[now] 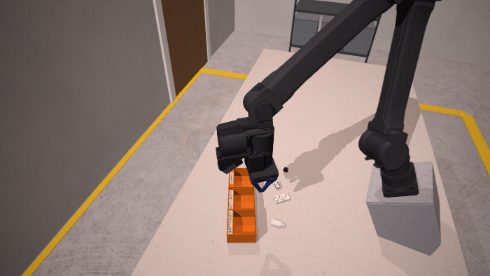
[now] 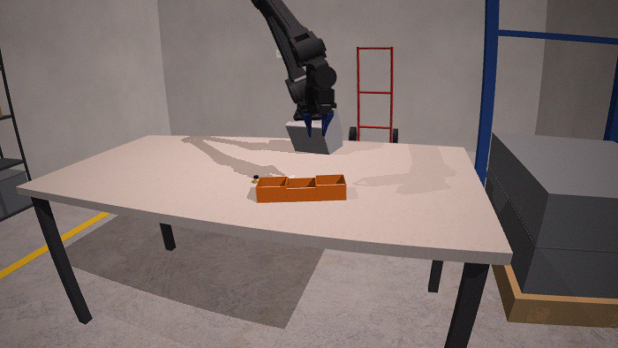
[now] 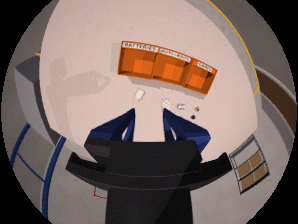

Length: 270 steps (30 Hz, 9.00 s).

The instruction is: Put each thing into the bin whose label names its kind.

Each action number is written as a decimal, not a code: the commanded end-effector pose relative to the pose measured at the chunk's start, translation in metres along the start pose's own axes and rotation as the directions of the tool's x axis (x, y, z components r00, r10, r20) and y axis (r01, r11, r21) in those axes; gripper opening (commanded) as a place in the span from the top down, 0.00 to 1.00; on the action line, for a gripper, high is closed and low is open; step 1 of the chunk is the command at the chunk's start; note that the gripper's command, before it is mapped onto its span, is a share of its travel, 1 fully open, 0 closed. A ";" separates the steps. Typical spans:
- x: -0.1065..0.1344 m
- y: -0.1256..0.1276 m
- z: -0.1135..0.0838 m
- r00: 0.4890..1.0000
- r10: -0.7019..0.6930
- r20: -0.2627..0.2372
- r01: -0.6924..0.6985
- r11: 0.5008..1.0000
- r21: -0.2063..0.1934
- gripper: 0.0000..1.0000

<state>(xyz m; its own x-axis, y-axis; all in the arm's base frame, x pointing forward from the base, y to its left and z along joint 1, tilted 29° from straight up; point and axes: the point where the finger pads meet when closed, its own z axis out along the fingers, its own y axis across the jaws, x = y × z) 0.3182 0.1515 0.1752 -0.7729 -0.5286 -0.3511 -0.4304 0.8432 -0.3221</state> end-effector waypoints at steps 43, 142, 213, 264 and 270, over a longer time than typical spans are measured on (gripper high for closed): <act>0.084 -0.064 0.093 0.989 -0.130 0.066 0.130 0.991 0.000 0.60; 0.082 -0.060 0.145 0.989 -0.130 0.069 0.130 0.991 -0.004 0.79; -0.021 -0.146 0.085 0.708 -0.706 0.032 0.705 0.708 0.038 0.79; -0.026 -0.147 0.081 0.208 -0.978 0.017 0.975 0.209 0.073 0.79; -0.018 -0.143 0.105 0.205 -0.978 0.023 0.978 0.206 0.041 0.79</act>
<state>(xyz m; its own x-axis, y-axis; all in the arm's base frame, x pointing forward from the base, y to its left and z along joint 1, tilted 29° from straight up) 0.4371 0.0338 0.1380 0.2722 -0.9362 0.2222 -0.8280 -0.3455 -0.4417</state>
